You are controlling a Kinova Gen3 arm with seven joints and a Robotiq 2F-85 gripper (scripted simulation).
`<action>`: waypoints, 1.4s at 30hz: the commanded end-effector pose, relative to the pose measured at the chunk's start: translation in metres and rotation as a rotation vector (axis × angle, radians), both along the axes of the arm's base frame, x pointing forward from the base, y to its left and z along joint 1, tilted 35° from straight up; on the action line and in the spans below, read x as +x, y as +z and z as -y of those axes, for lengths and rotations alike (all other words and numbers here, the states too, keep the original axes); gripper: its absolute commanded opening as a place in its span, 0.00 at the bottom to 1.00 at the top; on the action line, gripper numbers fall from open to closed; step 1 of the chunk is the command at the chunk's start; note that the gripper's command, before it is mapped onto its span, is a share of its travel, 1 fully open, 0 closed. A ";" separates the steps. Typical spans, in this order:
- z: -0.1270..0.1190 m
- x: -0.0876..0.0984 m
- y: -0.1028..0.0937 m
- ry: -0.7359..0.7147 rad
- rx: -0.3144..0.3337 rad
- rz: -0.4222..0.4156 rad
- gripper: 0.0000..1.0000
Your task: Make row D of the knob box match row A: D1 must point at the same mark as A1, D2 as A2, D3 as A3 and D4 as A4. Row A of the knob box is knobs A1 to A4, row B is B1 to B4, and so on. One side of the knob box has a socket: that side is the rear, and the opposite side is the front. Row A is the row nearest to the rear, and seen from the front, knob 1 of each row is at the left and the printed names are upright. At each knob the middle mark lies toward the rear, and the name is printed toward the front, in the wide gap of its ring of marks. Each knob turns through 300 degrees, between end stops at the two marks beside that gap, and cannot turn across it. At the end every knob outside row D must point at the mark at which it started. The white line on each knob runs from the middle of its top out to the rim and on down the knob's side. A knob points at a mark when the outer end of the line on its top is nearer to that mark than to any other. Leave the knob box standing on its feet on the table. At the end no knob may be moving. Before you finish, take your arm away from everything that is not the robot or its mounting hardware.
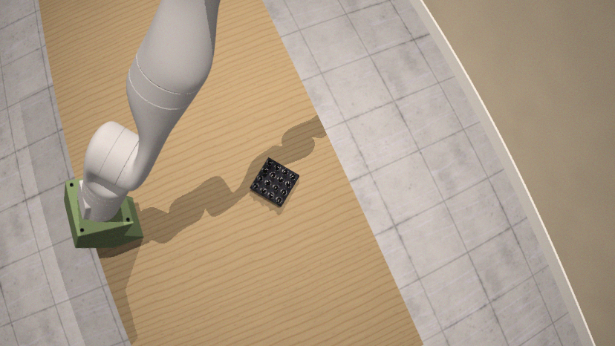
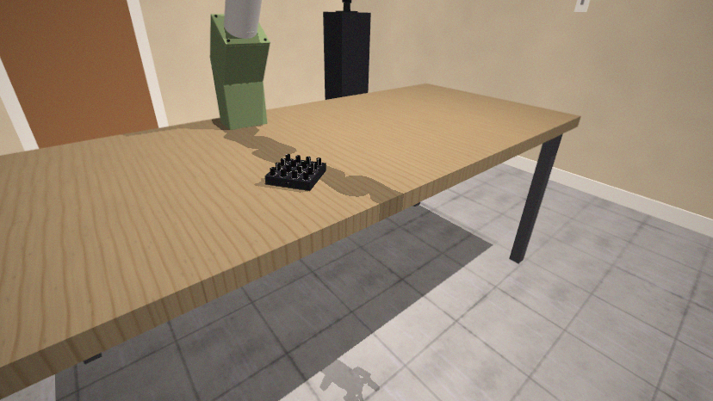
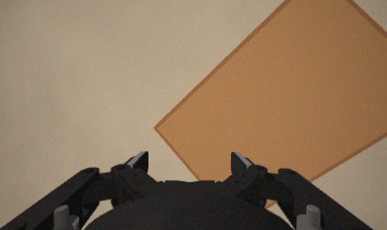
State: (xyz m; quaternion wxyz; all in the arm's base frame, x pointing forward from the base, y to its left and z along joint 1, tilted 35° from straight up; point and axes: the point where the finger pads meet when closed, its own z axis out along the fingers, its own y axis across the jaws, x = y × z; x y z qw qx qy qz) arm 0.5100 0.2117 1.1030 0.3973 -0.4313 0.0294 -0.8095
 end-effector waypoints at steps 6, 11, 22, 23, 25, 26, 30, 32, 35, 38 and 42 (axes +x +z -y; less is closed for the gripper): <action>-0.005 0.063 -0.065 -0.042 -0.018 -0.107 1.00; -0.005 0.063 -0.065 -0.042 -0.018 -0.107 1.00; -0.004 0.077 -0.081 -0.052 -0.020 -0.131 1.00; -0.004 0.077 -0.081 -0.052 -0.020 -0.131 1.00; -0.004 0.077 -0.081 -0.052 -0.020 -0.131 1.00; -0.003 0.089 -0.096 -0.062 -0.023 -0.154 1.00; -0.003 0.091 -0.098 -0.063 -0.023 -0.157 1.00; -0.003 0.091 -0.098 -0.063 -0.023 -0.157 1.00; -0.003 0.091 -0.098 -0.063 -0.023 -0.157 1.00; -0.001 0.105 -0.116 -0.074 -0.025 -0.183 1.00; -0.001 0.105 -0.116 -0.074 -0.025 -0.183 1.00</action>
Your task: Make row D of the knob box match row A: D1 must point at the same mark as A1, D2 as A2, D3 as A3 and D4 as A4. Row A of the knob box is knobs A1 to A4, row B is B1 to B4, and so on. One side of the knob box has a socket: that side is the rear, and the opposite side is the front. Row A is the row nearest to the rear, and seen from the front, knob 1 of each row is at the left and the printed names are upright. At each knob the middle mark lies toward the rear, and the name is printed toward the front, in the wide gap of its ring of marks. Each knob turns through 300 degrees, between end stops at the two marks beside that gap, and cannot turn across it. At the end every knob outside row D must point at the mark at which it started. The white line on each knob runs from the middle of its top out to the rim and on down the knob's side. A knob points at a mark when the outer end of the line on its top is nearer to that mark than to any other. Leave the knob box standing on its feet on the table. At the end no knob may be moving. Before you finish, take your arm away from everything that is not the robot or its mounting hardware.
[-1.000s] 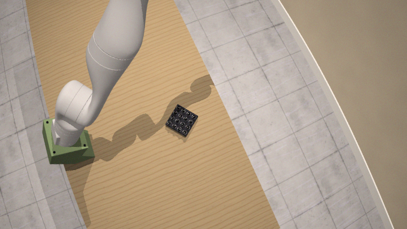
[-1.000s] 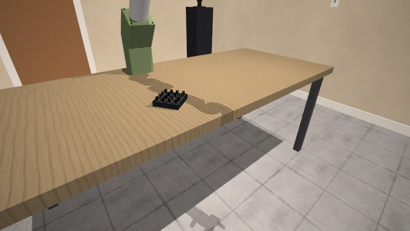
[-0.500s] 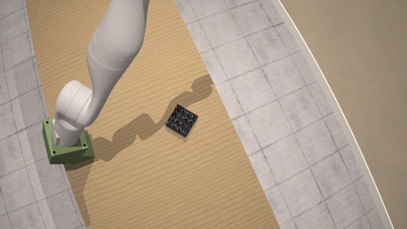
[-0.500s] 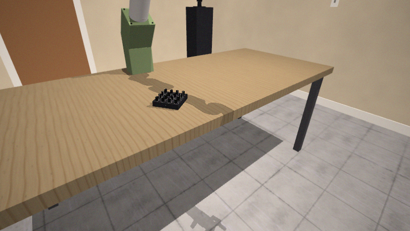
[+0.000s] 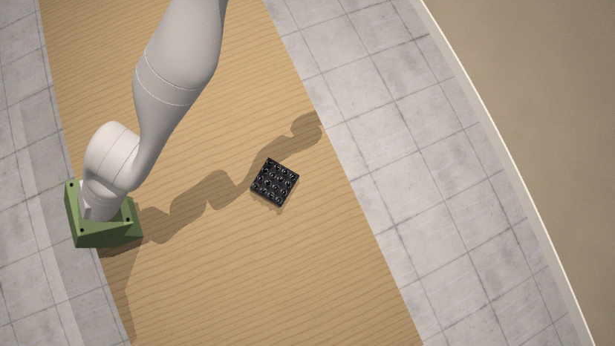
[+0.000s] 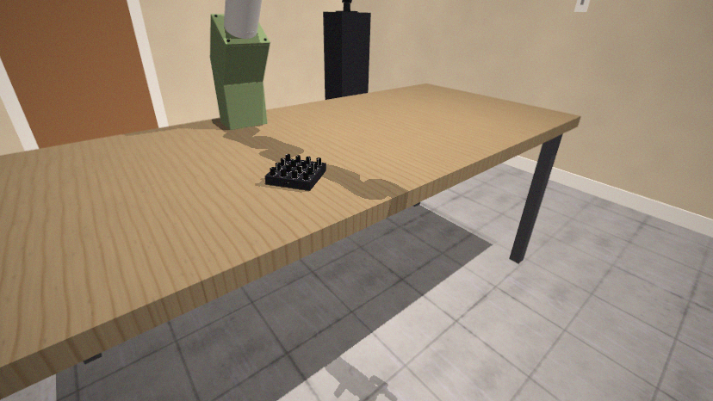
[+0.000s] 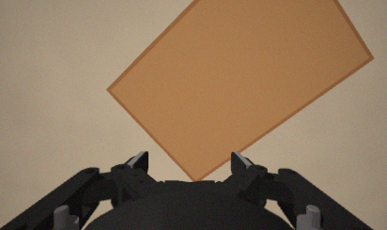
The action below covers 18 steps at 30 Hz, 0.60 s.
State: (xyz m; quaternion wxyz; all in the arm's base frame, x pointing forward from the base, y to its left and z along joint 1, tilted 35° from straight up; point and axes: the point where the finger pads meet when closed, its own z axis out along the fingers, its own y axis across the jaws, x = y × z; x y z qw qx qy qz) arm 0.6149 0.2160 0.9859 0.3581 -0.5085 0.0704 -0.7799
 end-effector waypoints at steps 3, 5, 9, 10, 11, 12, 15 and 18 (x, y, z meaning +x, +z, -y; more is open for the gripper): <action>0.003 0.000 0.001 -0.004 0.001 0.003 1.00; 0.003 0.000 0.001 -0.004 0.001 0.003 1.00; 0.005 0.014 -0.018 -0.015 -0.001 -0.025 1.00; 0.005 0.014 -0.018 -0.015 -0.001 -0.025 1.00; 0.005 0.014 -0.018 -0.015 -0.001 -0.025 1.00; 0.005 0.014 -0.018 -0.015 -0.001 -0.025 1.00; 0.005 0.014 -0.018 -0.015 -0.001 -0.025 1.00; 0.007 0.027 -0.038 -0.028 -0.004 -0.053 1.00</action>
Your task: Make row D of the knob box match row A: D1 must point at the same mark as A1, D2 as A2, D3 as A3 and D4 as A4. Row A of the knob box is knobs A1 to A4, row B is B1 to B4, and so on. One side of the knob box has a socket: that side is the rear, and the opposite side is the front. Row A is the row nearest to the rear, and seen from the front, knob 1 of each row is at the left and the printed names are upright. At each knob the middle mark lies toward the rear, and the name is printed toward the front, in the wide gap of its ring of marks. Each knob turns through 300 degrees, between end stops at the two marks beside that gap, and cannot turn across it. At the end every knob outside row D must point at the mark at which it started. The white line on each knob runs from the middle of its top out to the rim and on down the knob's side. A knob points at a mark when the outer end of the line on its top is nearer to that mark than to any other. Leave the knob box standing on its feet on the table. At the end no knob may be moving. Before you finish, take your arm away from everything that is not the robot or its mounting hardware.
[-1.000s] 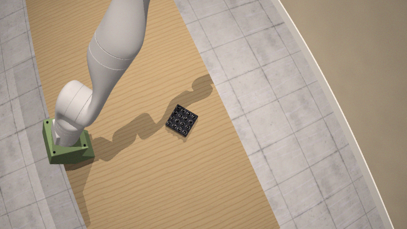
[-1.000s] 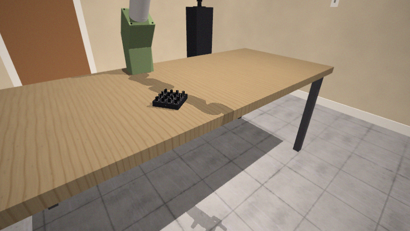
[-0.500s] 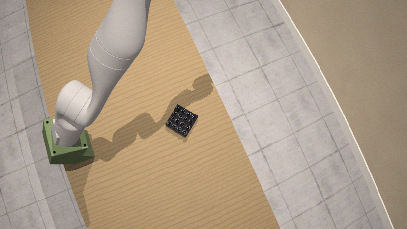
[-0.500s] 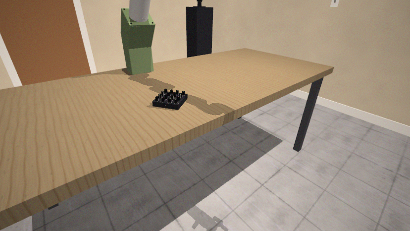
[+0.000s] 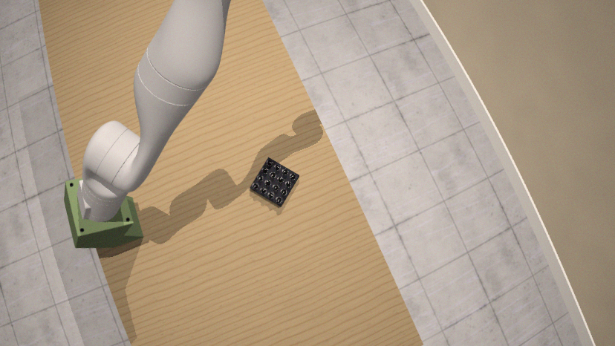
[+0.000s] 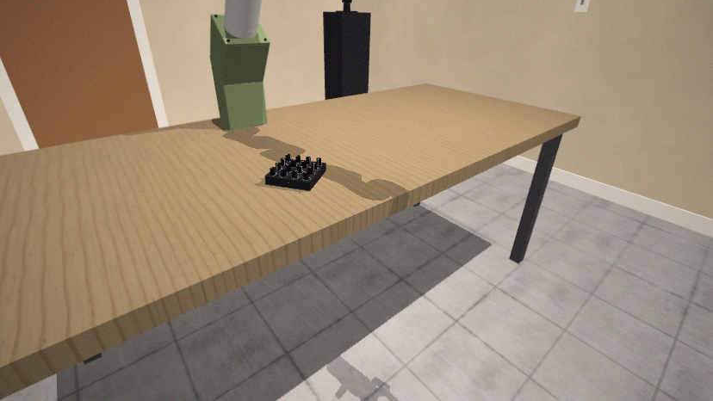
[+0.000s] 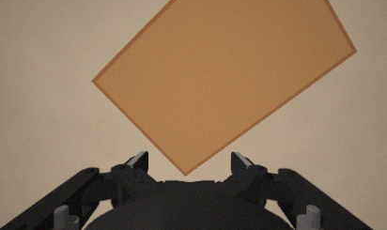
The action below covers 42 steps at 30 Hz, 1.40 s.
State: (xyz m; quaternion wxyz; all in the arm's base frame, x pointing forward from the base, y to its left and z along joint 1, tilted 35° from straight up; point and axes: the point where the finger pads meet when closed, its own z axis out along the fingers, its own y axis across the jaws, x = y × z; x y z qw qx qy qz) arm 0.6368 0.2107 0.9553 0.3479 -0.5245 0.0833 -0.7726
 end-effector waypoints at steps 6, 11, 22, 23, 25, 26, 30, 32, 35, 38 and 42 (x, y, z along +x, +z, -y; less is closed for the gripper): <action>0.002 0.006 -0.007 -0.006 -0.004 -0.010 1.00; 0.005 0.019 -0.029 -0.018 -0.007 -0.039 1.00; 0.008 0.031 -0.049 -0.030 -0.010 -0.066 1.00; 0.008 0.032 -0.051 -0.031 -0.010 -0.069 1.00; 0.008 0.032 -0.051 -0.031 -0.010 -0.069 1.00; 0.008 0.032 -0.051 -0.031 -0.010 -0.069 1.00; 0.008 0.032 -0.051 -0.031 -0.010 -0.069 1.00; 0.012 0.044 -0.072 -0.043 -0.013 -0.096 1.00; 0.012 0.045 -0.075 -0.045 -0.014 -0.099 1.00; 0.012 0.045 -0.075 -0.045 -0.014 -0.099 1.00; 0.016 0.056 -0.096 -0.056 -0.017 -0.127 1.00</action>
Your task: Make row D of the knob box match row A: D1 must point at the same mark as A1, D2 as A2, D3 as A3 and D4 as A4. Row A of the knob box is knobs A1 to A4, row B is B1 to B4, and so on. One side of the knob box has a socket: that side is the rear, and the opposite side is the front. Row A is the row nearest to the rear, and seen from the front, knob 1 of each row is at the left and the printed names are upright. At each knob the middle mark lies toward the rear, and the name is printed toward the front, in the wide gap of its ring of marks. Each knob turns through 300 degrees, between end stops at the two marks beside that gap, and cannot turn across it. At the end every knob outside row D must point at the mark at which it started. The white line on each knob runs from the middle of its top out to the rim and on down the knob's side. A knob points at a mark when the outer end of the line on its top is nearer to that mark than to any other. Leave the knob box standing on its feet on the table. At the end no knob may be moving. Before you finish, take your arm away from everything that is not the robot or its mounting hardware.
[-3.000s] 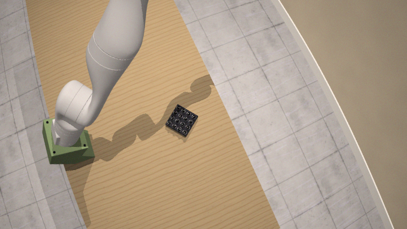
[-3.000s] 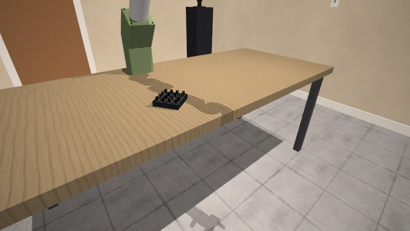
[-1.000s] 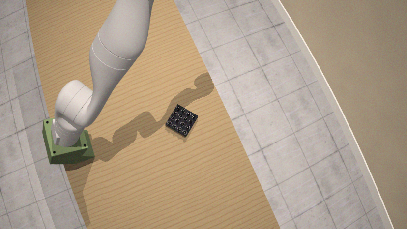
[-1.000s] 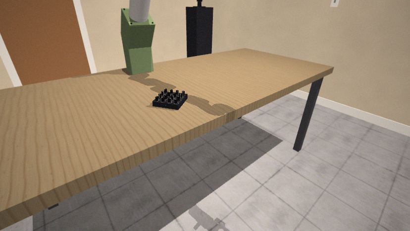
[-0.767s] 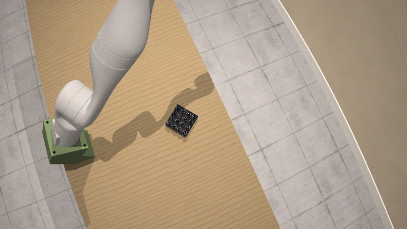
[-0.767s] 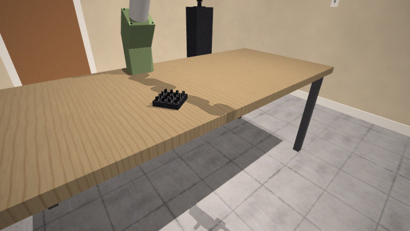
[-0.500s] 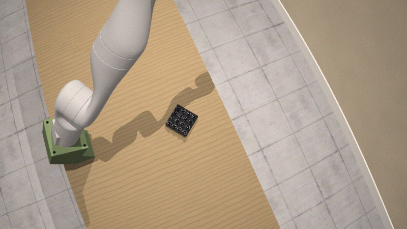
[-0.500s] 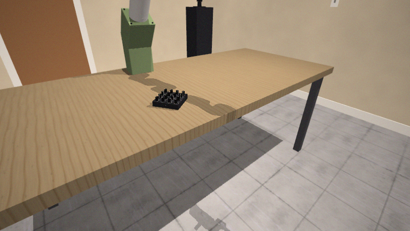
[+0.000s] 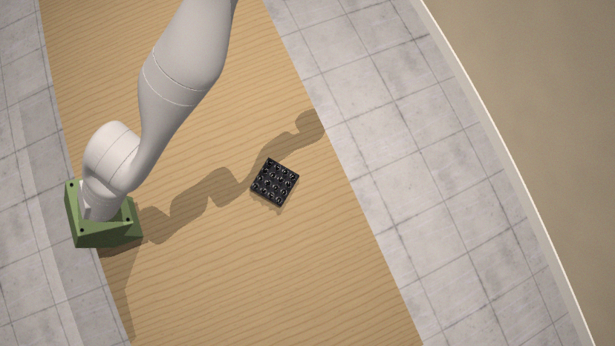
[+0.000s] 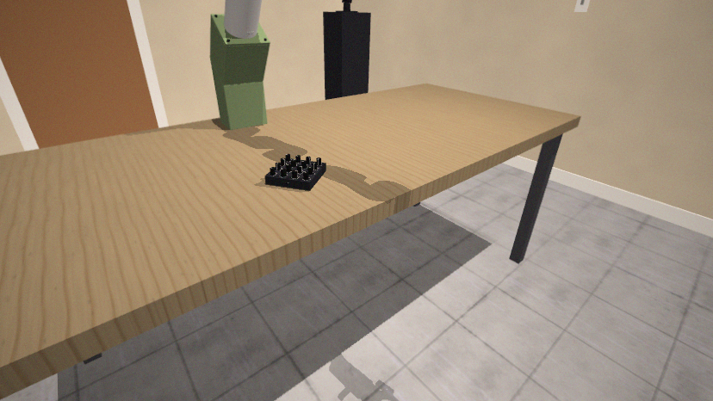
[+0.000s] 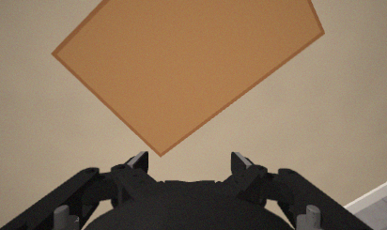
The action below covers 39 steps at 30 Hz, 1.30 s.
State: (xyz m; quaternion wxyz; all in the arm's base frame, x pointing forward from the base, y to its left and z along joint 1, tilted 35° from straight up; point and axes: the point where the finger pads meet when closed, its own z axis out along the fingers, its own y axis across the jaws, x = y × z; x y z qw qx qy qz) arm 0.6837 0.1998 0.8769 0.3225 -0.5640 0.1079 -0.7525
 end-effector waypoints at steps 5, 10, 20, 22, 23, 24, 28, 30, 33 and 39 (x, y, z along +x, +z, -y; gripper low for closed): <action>0.006 0.011 -0.020 -0.013 -0.005 -0.026 1.00; 0.010 0.021 -0.043 -0.025 -0.008 -0.055 1.00; 0.015 0.032 -0.069 -0.039 -0.012 -0.087 1.00; 0.016 0.033 -0.072 -0.040 -0.012 -0.090 1.00; 0.016 0.033 -0.072 -0.040 -0.012 -0.090 1.00; 0.016 0.033 -0.072 -0.040 -0.012 -0.090 1.00; 0.016 0.033 -0.072 -0.040 -0.012 -0.090 1.00; 0.016 0.033 -0.072 -0.040 -0.012 -0.090 1.00; 0.022 0.043 -0.098 -0.054 -0.016 -0.123 1.00; 0.022 0.043 -0.098 -0.054 -0.016 -0.123 1.00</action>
